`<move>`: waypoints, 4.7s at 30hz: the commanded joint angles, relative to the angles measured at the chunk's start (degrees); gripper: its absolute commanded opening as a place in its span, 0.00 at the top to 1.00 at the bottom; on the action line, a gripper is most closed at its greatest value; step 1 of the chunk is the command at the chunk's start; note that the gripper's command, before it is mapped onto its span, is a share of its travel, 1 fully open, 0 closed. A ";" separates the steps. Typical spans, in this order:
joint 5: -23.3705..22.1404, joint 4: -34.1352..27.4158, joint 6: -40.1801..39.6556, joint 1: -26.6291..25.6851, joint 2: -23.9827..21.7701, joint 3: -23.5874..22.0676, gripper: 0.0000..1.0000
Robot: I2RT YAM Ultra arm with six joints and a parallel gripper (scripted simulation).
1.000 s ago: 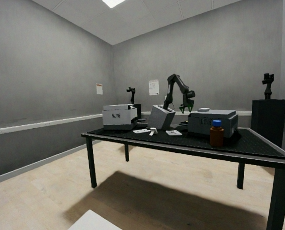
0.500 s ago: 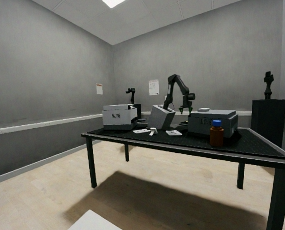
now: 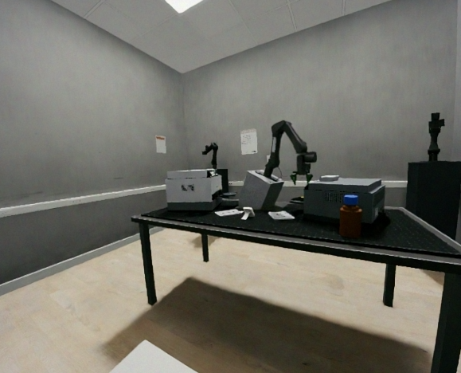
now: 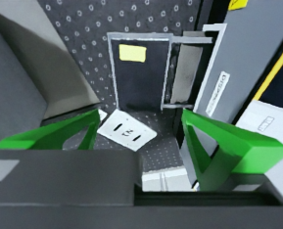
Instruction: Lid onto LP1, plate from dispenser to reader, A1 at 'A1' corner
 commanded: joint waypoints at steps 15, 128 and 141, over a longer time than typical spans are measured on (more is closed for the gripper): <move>-0.51 3.16 1.17 0.73 2.68 -1.98 0.00; 0.32 25.53 2.09 1.96 21.48 -5.22 0.00; 0.32 25.53 2.09 1.96 21.48 -5.22 0.00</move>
